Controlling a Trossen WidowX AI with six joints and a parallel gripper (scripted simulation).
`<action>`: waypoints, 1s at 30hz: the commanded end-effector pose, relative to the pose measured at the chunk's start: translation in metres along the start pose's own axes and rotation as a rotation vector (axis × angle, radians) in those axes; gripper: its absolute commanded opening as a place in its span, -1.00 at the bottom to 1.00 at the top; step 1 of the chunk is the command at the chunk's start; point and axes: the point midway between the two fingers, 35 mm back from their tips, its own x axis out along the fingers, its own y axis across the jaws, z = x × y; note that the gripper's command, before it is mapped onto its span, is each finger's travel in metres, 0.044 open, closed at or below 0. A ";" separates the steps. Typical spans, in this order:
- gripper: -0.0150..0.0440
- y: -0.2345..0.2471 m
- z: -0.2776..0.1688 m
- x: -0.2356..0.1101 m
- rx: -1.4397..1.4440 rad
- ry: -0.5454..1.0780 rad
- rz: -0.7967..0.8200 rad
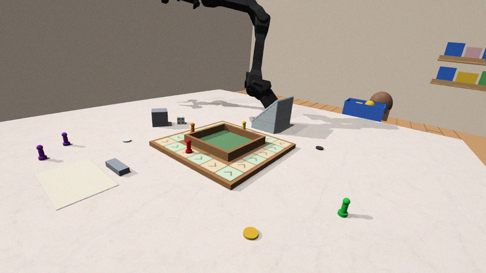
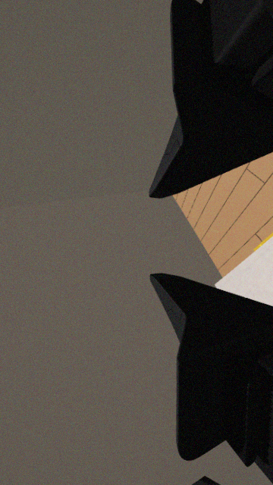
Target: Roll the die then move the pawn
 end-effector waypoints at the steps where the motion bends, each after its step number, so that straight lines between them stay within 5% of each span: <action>1: 0.44 0.010 -0.060 0.019 0.141 0.168 0.008; 14: 0.44 0.101 -0.261 0.012 0.466 0.880 -0.026; 23: 0.44 0.178 -0.357 -0.068 0.381 1.395 -0.086; 30: 0.44 0.209 -0.396 -0.152 0.014 1.712 -0.145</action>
